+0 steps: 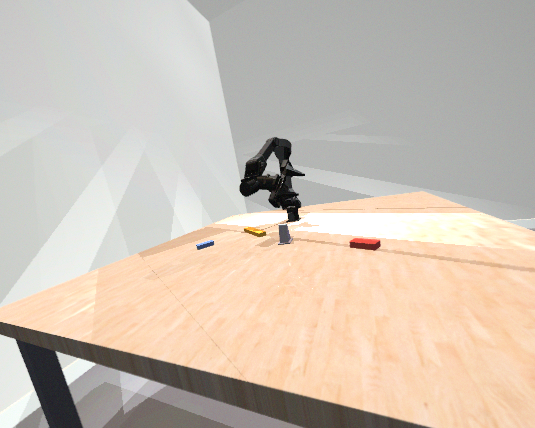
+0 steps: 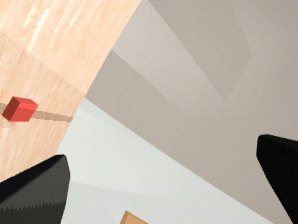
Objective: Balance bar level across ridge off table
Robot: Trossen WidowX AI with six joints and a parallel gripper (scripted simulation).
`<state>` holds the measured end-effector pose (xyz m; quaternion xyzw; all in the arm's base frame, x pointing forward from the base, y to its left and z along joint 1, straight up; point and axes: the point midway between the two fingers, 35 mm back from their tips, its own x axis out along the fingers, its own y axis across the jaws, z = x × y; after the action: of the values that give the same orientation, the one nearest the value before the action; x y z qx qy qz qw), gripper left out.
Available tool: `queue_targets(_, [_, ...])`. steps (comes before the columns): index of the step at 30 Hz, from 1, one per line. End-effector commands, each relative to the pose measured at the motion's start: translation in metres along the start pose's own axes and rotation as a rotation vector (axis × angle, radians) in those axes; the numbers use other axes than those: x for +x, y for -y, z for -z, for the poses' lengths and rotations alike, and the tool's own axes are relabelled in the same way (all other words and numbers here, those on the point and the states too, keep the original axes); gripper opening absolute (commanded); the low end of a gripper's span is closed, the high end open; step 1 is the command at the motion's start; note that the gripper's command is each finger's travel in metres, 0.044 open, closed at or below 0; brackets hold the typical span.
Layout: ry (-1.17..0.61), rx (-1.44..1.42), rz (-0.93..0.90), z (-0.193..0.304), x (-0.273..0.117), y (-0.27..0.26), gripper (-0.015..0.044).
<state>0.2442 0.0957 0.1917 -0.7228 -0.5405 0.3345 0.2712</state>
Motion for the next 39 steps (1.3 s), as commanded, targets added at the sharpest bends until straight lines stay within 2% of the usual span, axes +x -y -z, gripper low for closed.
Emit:
queue_targets(1, [0.001, -0.005, -0.001, 0.0, 0.0, 0.0, 0.0374])
queue_targets(3, [0.011, -0.046, -0.013, -0.001, -0.001, -0.002, 0.0321])
queue_targets(4, [0.018, -0.077, -0.022, -0.002, -0.001, -0.003, 0.0315])
queue_targets(22, [0.192, -0.624, -0.138, -0.014, -0.014, -0.026, 0.0315])
queue_targets(39, [0.419, -1.12, -0.166, -0.024, -0.033, -0.047, 0.0315])
